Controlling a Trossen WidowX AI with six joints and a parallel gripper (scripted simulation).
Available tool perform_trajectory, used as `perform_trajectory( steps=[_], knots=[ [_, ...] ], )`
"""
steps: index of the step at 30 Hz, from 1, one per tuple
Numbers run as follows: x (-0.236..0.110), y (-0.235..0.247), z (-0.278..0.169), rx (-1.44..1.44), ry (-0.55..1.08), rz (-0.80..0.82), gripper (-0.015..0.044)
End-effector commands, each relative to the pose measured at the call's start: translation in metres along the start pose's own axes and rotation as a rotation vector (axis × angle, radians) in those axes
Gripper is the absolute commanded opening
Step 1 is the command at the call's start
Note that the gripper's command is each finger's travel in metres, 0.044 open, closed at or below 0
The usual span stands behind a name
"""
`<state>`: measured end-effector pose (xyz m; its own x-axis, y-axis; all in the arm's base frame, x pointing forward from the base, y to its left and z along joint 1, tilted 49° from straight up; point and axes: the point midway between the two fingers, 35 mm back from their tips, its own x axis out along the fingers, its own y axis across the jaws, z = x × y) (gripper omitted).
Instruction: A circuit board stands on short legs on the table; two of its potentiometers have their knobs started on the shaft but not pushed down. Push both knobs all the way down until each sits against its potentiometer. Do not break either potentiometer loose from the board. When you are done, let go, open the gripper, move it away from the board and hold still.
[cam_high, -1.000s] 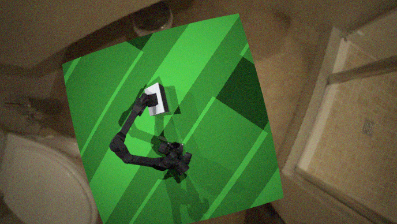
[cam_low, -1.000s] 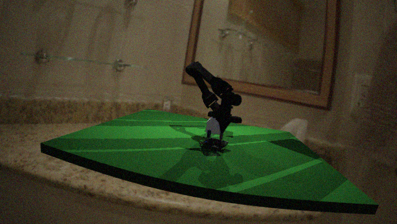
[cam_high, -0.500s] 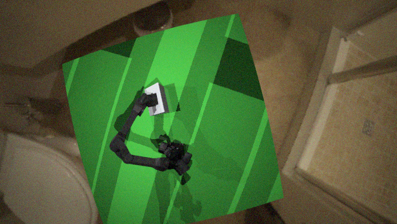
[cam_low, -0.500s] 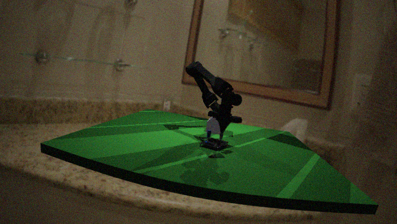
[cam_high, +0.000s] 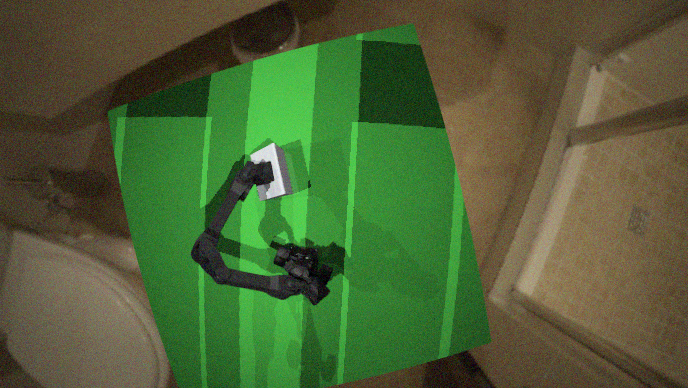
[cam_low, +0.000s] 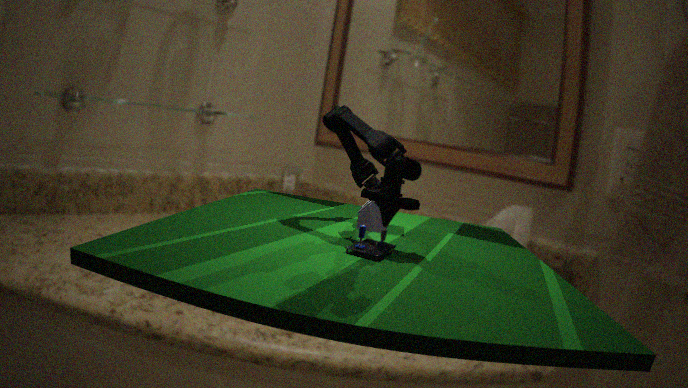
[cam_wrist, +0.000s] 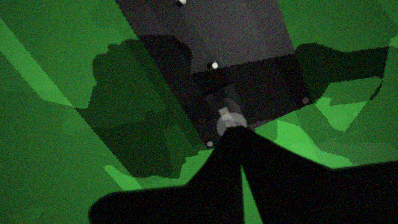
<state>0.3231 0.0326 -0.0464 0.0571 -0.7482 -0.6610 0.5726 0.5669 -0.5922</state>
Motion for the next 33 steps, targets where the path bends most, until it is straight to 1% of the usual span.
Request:
perform_trajectory(
  steps=[1, 2, 9, 14, 17, 33],
  knots=[
    [-0.007, 0.001, 0.001, 0.007, 0.000, 0.005, 0.0000],
    [-0.001, 0.000, 0.000, 0.000, 0.000, 0.000, 0.0026],
    [-0.001, 0.000, 0.000, 0.000, 0.000, 0.000, 0.0210],
    [-0.017, 0.015, 0.002, -0.076, -0.008, 0.066, 0.0079],
    [-0.018, 0.015, 0.005, -0.167, -0.011, 0.064, 0.0000],
    [-0.025, 0.015, 0.023, -0.716, -0.025, 0.051, 0.0000]
  ],
)
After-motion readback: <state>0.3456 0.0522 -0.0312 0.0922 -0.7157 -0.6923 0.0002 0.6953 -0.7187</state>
